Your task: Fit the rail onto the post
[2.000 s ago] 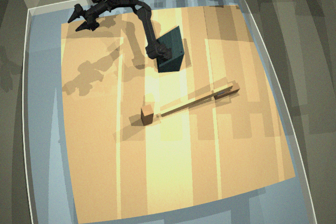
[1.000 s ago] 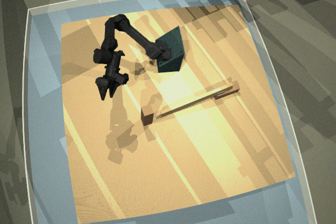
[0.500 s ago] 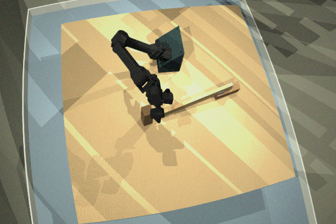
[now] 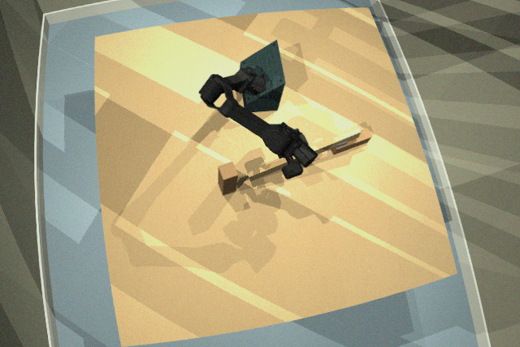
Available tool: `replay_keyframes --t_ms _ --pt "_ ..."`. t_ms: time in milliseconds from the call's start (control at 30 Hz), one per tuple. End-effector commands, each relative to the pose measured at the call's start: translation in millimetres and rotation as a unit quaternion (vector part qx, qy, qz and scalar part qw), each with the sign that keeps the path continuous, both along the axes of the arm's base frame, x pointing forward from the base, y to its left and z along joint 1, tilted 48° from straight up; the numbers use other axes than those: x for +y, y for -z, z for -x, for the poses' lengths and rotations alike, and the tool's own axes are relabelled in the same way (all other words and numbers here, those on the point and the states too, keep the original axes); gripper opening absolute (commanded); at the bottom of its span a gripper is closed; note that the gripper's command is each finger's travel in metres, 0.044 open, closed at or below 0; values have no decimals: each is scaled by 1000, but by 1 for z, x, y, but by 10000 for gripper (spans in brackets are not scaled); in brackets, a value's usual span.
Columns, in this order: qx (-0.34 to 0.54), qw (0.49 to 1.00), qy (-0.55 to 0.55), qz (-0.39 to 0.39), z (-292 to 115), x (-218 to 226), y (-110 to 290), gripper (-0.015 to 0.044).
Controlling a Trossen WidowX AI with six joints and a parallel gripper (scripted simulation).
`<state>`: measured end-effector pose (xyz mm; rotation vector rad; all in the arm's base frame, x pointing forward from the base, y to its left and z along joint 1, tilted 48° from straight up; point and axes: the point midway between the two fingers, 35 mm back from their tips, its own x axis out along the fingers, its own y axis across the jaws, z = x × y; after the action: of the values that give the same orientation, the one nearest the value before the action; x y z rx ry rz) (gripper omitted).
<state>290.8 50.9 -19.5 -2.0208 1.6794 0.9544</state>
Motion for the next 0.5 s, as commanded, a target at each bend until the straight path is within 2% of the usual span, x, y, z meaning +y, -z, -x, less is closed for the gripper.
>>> replay_keyframes --t_ms 0,467 --pt "2 1000 6 4 2 -1 3 440" --pt "2 1000 6 3 -1 -17 19 440"
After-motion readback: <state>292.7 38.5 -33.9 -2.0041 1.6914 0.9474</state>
